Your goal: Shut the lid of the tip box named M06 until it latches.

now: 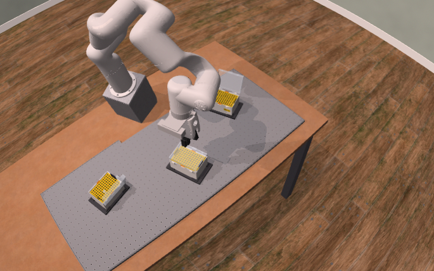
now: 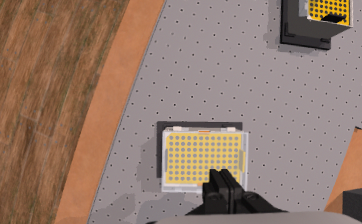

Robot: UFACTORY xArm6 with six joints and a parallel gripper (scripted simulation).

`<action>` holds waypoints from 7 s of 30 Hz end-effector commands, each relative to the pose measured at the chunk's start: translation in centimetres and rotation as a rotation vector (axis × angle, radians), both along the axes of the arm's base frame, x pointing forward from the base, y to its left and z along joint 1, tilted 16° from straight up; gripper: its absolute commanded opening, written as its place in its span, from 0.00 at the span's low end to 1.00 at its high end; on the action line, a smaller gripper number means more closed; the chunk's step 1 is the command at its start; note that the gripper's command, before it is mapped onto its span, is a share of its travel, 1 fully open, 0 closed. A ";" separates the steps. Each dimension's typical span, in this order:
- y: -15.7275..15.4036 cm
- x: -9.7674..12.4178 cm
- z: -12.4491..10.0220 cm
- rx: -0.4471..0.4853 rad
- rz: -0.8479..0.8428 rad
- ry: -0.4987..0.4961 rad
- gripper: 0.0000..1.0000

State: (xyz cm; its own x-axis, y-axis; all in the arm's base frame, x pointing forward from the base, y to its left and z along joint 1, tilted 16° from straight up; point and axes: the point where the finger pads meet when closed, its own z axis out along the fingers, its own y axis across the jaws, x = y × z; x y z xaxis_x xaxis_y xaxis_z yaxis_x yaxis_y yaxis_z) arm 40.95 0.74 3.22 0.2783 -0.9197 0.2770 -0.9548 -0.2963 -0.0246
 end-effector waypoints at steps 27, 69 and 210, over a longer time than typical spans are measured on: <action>2.5 -0.5 -4.6 0.000 0.000 -0.003 0.00; 1.7 -0.2 -7.6 0.000 0.000 -0.003 0.00; 2.7 -0.6 -3.7 0.000 0.000 -0.003 0.00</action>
State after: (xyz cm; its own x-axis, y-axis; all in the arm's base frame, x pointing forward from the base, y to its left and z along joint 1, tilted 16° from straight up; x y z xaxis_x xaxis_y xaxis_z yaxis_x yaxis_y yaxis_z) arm 40.22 3.40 -0.54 0.2783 -0.9194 0.2779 -0.9548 -0.2963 -0.0243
